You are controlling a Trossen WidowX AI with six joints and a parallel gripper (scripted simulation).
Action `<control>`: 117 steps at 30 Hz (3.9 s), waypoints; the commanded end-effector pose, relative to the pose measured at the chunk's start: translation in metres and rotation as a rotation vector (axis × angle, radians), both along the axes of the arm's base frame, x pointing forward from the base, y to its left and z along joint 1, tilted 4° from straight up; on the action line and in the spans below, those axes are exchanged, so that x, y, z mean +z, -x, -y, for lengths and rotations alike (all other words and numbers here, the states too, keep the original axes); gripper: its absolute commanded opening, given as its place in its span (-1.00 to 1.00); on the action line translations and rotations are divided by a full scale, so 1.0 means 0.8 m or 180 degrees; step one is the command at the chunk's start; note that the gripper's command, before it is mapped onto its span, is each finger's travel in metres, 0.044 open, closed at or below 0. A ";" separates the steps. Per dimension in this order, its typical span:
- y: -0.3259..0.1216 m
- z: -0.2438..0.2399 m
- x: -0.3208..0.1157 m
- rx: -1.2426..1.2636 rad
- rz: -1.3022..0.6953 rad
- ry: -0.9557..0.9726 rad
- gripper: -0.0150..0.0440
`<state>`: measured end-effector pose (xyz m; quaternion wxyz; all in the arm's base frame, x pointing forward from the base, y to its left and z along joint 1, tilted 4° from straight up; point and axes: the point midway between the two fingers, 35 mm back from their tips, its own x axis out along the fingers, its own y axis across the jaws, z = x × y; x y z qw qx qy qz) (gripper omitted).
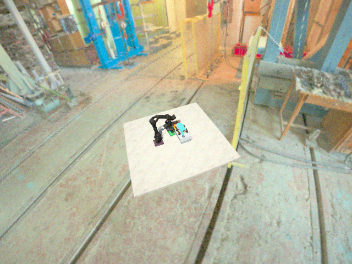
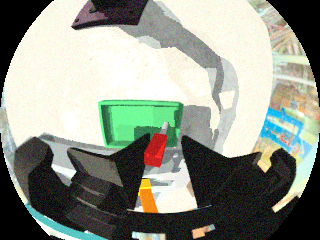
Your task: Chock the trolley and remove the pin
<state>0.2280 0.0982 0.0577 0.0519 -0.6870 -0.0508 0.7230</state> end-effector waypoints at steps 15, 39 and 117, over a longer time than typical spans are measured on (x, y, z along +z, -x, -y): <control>0.000 0.014 -0.005 0.0010 0.0006 -0.0008 0.15; 0.001 0.033 -0.015 0.0010 0.0006 -0.0004 0.15; -0.006 0.048 0.079 0.0022 0.0020 -0.0003 1.00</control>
